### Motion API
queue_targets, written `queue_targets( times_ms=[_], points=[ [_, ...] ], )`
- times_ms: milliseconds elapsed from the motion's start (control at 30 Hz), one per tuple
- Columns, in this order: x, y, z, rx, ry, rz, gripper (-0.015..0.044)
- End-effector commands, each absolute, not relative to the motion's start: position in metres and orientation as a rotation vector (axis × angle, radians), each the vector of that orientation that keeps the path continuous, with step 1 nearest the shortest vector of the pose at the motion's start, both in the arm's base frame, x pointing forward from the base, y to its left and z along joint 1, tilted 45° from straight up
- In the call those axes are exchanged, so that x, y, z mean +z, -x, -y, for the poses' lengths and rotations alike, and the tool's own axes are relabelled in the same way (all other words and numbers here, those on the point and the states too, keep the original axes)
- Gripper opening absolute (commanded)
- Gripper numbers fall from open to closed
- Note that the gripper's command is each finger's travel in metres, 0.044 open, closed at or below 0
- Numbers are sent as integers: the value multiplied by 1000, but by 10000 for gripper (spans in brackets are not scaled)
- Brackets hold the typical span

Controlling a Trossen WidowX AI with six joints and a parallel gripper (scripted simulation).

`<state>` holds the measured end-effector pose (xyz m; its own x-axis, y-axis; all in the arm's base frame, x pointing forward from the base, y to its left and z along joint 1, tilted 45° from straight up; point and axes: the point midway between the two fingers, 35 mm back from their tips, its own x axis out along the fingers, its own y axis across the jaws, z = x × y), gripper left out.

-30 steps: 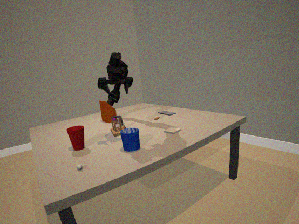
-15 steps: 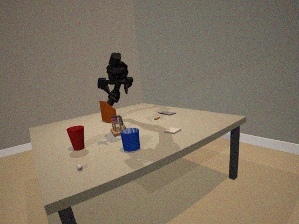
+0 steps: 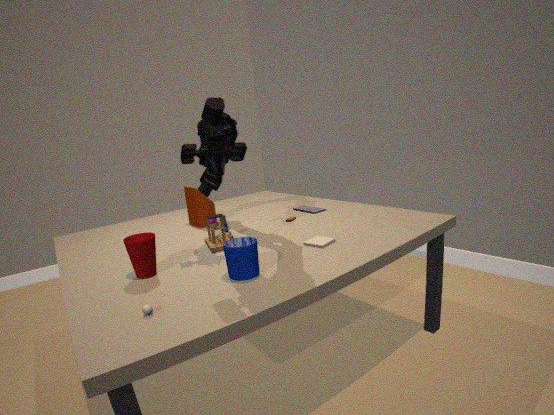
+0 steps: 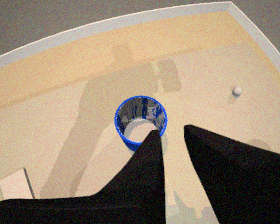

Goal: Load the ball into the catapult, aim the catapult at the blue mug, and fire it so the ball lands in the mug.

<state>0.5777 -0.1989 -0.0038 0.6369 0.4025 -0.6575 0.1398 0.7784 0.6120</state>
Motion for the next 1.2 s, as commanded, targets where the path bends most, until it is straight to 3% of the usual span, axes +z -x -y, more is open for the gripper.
queue_targets(
  times_ms=[0,467,1167],
  points=[
    [-1,-579,199,166,-685,-877,0],
    [-2,-570,181,194,-575,-927,0],
    [-5,-502,98,412,-40,-1158,0]
  ],
)
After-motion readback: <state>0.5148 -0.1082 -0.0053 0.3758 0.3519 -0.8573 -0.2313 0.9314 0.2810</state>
